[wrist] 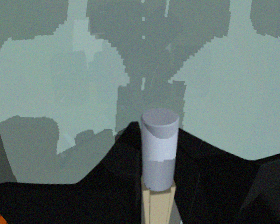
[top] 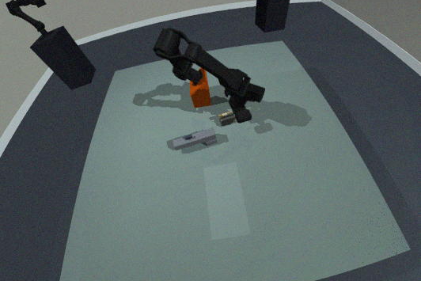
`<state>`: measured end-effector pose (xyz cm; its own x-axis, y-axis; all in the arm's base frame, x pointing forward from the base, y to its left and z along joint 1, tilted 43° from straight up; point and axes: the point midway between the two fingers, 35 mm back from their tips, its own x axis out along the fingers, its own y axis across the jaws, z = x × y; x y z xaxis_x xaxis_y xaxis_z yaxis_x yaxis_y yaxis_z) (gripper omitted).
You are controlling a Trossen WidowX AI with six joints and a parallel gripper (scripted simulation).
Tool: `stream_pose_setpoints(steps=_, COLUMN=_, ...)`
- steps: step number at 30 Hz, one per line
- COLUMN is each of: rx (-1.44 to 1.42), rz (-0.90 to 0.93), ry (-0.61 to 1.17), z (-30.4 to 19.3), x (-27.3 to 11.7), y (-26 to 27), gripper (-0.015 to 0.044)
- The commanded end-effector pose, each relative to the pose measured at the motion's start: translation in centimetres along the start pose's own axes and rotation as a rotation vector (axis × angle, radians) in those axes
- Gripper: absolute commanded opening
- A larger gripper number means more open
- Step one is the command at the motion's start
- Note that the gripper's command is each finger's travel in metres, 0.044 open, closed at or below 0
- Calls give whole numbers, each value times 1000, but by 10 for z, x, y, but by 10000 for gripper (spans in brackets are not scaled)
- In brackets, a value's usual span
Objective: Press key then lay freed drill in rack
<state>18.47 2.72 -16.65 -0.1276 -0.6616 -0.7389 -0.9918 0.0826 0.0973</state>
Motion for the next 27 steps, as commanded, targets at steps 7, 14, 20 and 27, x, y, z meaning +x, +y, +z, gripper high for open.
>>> stream_pose_setpoints(steps=7, rx=-5, rz=-3, ry=5, z=-1, x=12, y=0, gripper=0)
stream_pose_setpoints(steps=14, rx=-4, rz=-3, ry=5, z=-1, x=19, y=-1, gripper=0)
stream_pose_setpoints(steps=20, rx=-4, rz=-3, ry=5, z=-2, x=21, y=-1, gripper=0)
stream_pose_setpoints(steps=27, rx=-4, rz=-3, ry=5, z=-3, x=21, y=0, gripper=0)
